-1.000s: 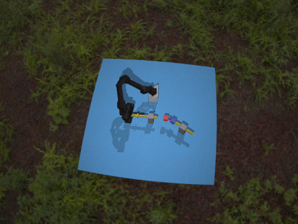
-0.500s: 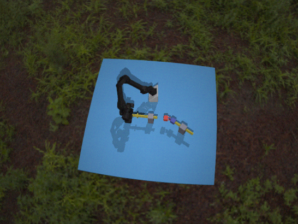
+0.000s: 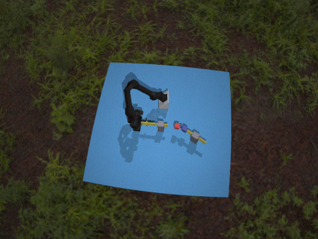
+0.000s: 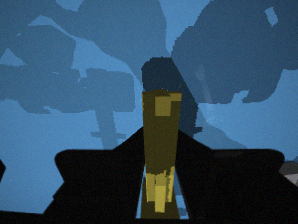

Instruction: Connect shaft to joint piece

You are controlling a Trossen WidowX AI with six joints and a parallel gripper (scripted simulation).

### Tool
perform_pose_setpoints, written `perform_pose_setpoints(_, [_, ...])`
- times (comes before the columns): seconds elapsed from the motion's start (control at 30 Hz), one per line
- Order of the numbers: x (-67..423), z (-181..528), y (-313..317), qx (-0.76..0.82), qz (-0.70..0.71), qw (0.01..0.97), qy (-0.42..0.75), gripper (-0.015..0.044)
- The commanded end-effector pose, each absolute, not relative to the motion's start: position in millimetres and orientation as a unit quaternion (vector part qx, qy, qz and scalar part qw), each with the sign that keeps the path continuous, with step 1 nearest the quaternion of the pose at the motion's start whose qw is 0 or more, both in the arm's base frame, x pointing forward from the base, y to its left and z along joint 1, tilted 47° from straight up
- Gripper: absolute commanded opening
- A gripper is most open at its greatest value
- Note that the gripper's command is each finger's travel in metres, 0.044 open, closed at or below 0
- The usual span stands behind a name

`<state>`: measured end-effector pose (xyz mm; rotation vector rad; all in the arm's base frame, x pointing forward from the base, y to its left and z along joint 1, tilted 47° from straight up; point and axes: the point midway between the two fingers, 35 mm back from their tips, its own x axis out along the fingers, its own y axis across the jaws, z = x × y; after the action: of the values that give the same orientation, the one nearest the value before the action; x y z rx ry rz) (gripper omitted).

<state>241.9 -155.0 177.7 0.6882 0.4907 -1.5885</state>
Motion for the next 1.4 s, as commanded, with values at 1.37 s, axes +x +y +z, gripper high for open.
perform_pose_setpoints(1.37, [248.3, 142.9, -125.5, 0.300, -0.683, 0.632, 0.211, 0.0000])
